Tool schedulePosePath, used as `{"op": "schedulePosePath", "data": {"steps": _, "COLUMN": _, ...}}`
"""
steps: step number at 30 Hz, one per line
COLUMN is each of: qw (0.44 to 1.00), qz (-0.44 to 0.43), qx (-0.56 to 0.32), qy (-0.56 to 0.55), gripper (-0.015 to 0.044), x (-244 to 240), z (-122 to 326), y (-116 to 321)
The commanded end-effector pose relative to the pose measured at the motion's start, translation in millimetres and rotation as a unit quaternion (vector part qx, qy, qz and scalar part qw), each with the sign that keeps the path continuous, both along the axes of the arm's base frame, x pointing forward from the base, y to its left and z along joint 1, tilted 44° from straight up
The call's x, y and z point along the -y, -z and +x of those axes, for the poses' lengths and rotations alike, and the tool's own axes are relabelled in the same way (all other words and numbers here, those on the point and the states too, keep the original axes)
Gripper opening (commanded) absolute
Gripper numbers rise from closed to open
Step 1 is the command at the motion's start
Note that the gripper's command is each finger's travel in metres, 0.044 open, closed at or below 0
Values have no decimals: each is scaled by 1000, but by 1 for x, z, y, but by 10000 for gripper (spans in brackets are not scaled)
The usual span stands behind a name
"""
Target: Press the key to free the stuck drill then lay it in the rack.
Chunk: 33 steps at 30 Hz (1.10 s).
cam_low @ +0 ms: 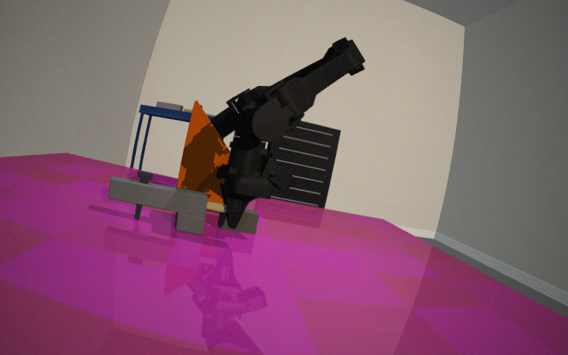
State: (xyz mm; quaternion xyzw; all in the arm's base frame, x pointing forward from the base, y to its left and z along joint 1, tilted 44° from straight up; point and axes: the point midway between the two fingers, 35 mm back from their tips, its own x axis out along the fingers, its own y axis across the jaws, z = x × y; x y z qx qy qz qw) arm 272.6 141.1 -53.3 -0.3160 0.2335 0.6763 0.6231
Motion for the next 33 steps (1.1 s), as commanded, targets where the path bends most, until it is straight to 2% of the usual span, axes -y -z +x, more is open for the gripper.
{"op": "schedulePosePath", "data": {"steps": 1, "qw": 1000, "qz": 2, "qx": 3, "qy": 1, "gripper": 0, "x": -5, "z": 0, "y": -8}}
{"op": "schedulePosePath", "data": {"steps": 8, "qw": 1000, "qz": 2, "qx": 3, "qy": 1, "gripper": 0, "x": -12, "z": -1, "y": -16}}
{"op": "schedulePosePath", "data": {"steps": 25, "qw": 1000, "qz": 2, "qx": 3, "qy": 1, "gripper": 440, "x": -7, "z": -1, "y": -6}}
{"op": "schedulePosePath", "data": {"steps": 33, "qw": 1000, "qz": 2, "qx": 3, "qy": 1, "gripper": 440, "x": -6, "z": 0, "y": -3}}
